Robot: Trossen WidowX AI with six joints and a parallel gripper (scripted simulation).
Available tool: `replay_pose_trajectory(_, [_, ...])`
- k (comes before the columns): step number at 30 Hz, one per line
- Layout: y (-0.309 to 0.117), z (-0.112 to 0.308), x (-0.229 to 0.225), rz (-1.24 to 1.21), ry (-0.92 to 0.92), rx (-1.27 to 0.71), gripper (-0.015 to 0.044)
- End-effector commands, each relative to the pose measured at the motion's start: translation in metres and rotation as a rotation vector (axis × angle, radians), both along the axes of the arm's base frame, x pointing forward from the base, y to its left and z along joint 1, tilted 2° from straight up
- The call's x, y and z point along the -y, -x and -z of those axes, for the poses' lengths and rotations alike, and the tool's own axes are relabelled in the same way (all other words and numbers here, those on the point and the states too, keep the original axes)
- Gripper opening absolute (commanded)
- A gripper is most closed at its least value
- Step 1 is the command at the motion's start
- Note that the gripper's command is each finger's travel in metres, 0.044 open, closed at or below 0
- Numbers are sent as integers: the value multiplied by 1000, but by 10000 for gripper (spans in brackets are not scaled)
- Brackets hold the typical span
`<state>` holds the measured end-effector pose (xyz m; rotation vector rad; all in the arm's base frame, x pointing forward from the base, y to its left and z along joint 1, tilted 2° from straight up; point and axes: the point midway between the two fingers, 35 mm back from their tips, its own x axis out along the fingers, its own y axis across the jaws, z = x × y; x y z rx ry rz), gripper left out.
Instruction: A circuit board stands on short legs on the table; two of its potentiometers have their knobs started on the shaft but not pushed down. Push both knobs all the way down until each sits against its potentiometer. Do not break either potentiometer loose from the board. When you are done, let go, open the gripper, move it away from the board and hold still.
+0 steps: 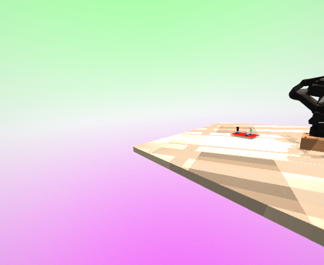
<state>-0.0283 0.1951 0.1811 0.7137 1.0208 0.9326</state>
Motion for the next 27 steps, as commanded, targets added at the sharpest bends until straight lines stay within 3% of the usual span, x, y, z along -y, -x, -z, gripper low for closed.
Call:
replay_pose_trajectory(1, [-11,-1,-6,12,80,120,0])
replay_pose_trajectory(27, [-104,3,-27,-57,745,661,0])
